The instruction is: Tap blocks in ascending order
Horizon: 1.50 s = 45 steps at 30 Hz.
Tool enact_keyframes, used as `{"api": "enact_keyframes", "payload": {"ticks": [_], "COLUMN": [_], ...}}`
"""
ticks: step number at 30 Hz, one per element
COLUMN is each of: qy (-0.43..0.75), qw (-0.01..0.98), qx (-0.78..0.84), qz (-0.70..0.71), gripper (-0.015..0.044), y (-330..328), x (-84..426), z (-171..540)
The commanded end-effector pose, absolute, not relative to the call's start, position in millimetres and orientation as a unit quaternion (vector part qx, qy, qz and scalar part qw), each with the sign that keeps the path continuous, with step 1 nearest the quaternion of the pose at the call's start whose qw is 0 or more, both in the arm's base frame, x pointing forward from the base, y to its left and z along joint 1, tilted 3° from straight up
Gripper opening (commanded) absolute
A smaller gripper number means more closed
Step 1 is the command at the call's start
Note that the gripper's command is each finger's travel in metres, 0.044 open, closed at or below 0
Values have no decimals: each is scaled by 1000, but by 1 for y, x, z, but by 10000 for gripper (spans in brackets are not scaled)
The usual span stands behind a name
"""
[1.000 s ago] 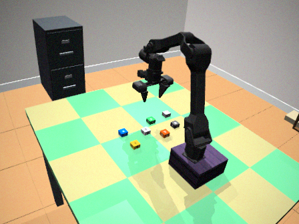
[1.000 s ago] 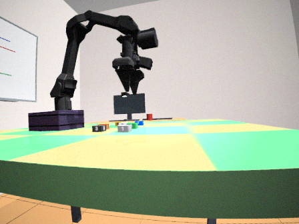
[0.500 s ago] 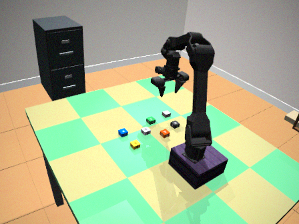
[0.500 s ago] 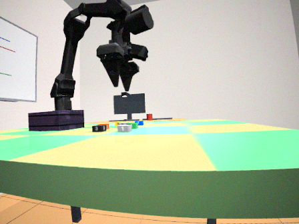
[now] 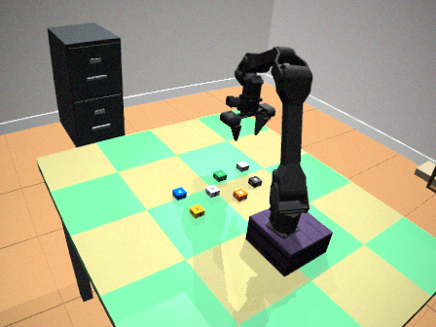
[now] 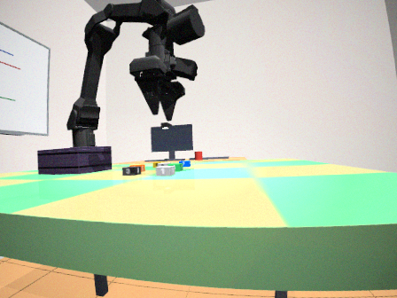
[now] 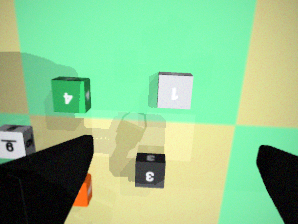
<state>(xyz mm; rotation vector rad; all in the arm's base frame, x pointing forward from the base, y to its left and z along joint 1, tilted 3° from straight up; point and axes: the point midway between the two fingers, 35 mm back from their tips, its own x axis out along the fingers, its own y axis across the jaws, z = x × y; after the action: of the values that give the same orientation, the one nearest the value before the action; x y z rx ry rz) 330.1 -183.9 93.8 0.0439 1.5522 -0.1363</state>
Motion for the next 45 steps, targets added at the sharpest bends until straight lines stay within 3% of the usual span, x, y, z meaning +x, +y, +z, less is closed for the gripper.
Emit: {"api": "enact_keyframes", "payload": {"ticks": [1,2,8,17,45], "qy": [700,700,700,700,700], "qw": [711,711,711,711,711], "qx": [19,19,19,19,19], "qz": [-59,-59,-60,-60,-60], "gripper": [400,400,243,20,20], "y": [-184,-184,-188,-188,-190], "x": [330,330,331,331,331], "z": [94,94,16,13,-13]}}
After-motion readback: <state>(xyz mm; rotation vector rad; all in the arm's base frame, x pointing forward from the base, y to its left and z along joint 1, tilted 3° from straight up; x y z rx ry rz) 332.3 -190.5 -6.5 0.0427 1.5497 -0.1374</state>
